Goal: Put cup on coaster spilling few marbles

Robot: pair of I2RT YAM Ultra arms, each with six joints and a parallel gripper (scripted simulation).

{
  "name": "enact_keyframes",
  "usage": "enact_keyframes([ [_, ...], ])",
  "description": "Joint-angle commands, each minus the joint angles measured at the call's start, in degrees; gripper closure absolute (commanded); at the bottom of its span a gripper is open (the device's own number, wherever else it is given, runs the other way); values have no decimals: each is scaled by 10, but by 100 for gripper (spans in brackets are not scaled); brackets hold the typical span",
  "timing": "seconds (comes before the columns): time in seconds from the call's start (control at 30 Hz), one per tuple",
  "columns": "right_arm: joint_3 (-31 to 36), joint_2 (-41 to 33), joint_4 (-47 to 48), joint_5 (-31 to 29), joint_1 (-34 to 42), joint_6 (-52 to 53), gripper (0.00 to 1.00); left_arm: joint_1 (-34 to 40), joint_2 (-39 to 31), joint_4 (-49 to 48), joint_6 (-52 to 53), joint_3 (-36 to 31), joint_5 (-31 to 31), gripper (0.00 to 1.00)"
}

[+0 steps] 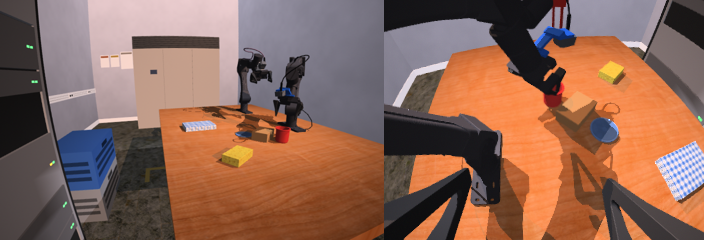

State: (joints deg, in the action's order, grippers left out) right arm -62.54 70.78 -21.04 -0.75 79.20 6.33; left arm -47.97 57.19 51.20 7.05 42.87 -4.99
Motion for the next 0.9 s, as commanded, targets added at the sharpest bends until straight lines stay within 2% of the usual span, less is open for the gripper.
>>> enact_keyframes([
  [0.0,-15,1,4,0,1,-4,0,11,42,18,121,43,12,5],
  [0.33,-15,1,4,0,1,-4,0,18,148,65,346,120,22,5],
  [0.4,-15,1,4,0,1,-4,0,18,148,65,346,120,22,5],
  [0.87,-15,1,4,0,1,-4,0,31,302,133,677,231,47,5],
])
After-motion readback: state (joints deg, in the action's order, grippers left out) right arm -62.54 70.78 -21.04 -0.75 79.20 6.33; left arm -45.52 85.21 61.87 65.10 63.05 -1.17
